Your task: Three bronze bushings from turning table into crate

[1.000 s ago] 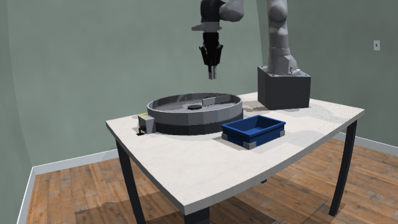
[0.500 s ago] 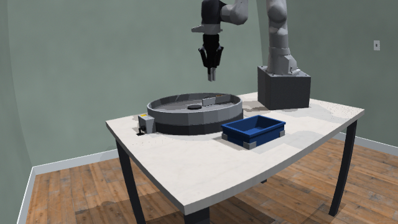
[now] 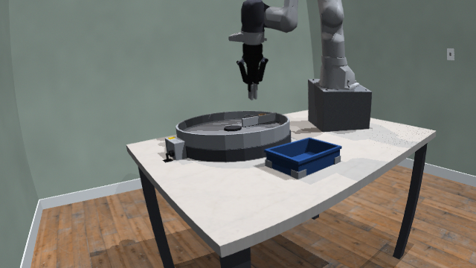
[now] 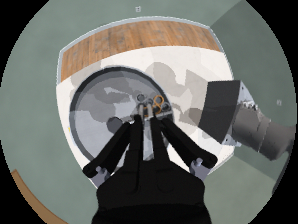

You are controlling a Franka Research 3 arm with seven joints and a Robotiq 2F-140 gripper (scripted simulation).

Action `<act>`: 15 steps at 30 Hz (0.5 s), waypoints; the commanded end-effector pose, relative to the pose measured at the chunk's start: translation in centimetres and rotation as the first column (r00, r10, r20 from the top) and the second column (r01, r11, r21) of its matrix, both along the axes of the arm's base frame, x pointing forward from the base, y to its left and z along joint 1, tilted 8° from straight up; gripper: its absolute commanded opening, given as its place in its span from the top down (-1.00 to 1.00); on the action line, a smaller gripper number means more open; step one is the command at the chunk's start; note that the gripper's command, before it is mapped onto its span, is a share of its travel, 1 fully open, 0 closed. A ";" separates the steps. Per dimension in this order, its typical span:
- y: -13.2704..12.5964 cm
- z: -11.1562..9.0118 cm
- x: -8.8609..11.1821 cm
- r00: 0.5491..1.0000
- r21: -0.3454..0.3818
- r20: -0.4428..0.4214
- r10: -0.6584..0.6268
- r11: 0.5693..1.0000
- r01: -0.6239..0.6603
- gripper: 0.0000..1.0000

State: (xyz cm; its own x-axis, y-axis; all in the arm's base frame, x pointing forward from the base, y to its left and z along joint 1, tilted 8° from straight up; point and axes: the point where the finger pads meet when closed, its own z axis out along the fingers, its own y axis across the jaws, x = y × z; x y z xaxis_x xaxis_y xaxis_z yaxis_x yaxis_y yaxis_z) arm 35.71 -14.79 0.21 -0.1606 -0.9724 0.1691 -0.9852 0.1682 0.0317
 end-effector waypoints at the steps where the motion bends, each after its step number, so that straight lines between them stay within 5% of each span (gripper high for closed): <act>1: -0.1 -0.3 -0.4 0.987 -0.040 0.005 -0.162 0.986 0.162 0.87; 15: 0.2 -1.2 0.1 0.968 -0.146 -0.018 -0.251 0.958 0.245 0.87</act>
